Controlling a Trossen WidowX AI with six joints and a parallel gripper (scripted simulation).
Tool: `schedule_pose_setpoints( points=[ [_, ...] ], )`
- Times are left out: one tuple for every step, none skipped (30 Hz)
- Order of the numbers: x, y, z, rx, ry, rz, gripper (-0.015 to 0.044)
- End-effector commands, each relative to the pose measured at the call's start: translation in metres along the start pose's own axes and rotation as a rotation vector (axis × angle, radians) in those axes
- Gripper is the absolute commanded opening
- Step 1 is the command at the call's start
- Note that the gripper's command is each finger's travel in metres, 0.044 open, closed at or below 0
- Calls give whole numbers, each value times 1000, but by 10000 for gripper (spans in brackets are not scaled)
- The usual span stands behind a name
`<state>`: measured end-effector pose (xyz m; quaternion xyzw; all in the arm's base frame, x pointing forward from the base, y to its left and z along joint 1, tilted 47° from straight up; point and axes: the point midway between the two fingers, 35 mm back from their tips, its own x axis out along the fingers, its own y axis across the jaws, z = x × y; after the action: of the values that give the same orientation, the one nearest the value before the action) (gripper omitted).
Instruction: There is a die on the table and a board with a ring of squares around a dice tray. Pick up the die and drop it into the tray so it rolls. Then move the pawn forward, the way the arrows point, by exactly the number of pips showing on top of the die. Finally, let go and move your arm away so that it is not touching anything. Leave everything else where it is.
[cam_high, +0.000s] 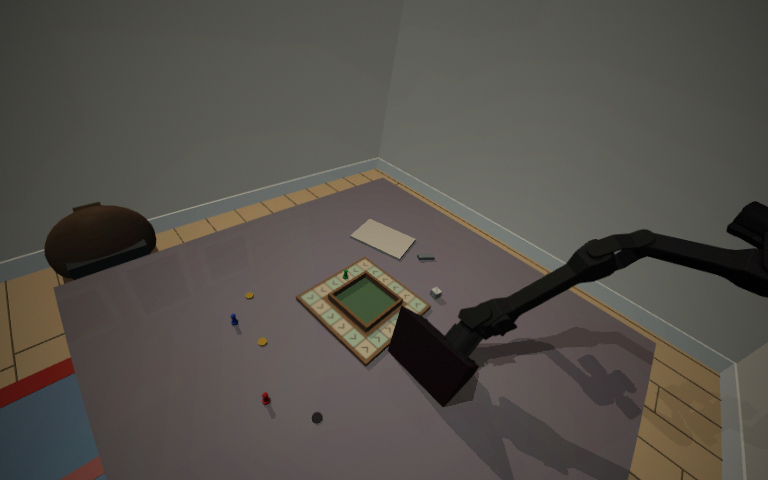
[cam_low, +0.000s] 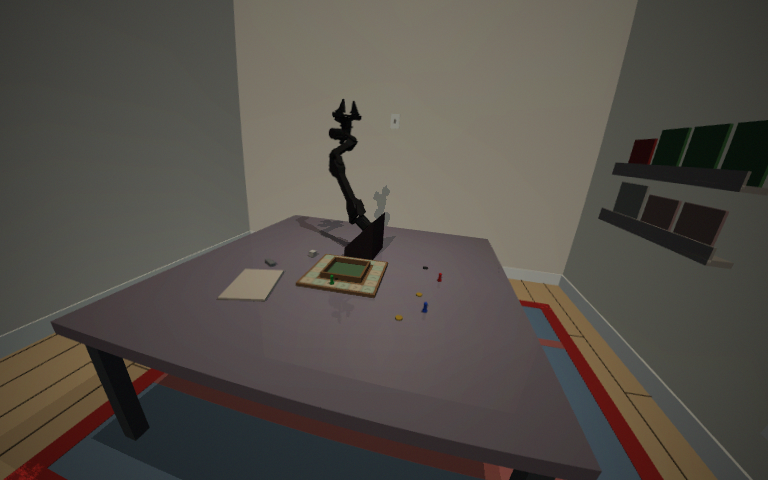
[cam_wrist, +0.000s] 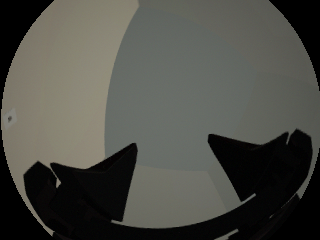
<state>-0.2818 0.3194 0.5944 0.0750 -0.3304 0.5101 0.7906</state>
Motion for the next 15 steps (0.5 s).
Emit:
schedule_pose_setpoints(
  points=[
    [2, 0, -2, -5, 1, -1, 374],
    [6, -1, -7, -19, 6, -5, 347],
    [15, -2, -16, -44, 14, -12, 321],
    [24, -5, -28, -73, 24, -20, 295],
    [33, -8, -39, -102, 35, -28, 275],
    [43, -11, -51, -130, 47, -36, 275],
    [52, -15, -63, -158, 60, -44, 275],
    [60, -20, -75, -186, 75, -52, 275],
    [69, -25, -87, -214, 89, -60, 275],
    [77, -31, -99, -241, 105, -68, 275],
    [80, -34, -108, -243, 124, -69, 275],
    [85, -39, -118, -252, 143, -72, 275],
    [91, -45, -130, -272, 162, -79, 275],
    [98, -53, -143, -299, 181, -89, 275],
    [104, -61, -156, -326, 202, -99, 275]
  ],
)
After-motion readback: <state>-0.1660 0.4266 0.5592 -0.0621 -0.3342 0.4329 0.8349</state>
